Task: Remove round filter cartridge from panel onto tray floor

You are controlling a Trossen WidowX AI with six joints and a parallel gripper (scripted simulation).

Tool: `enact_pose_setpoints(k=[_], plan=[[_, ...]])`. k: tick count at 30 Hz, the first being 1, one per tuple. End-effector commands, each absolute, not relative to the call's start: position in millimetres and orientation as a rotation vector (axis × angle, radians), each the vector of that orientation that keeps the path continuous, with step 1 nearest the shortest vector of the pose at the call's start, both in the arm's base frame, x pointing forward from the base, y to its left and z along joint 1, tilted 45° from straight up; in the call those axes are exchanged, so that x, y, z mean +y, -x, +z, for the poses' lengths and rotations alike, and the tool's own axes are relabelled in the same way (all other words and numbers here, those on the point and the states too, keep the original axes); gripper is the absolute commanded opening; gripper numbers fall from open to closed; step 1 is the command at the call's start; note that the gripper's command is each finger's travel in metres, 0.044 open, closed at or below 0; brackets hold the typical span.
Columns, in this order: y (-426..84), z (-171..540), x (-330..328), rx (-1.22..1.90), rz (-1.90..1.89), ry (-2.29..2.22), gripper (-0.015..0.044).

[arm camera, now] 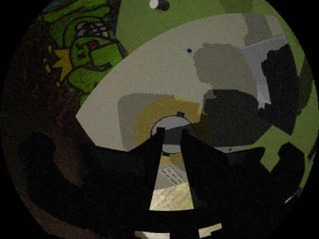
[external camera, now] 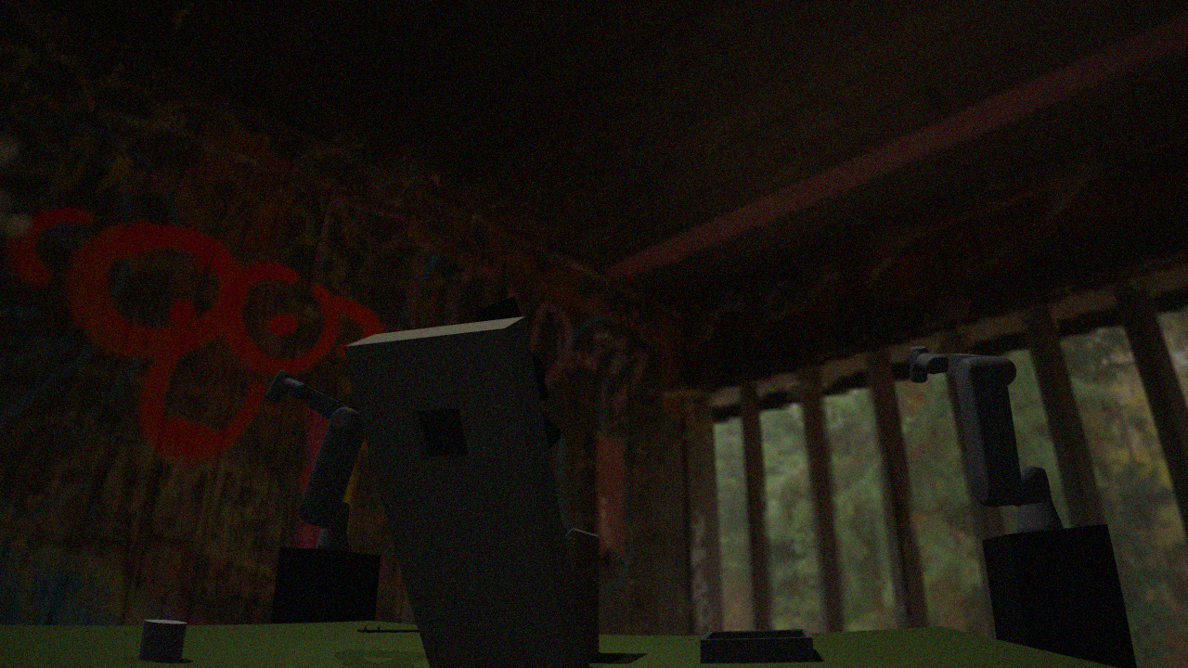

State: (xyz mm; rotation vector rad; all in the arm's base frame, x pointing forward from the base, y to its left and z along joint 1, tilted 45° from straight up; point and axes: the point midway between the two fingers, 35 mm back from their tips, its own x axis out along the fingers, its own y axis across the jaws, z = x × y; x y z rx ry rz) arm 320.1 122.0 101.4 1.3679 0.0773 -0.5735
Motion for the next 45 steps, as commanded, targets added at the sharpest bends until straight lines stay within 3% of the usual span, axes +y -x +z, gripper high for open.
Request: enact_pose_setpoints(k=[1, 45], plan=[[-334.9, 95.4, 112.6, 0.077, -0.605, -1.381, 0.0095], [-341.8, 92.3, 109.6, 0.077, -0.605, -1.381, 0.0095]])
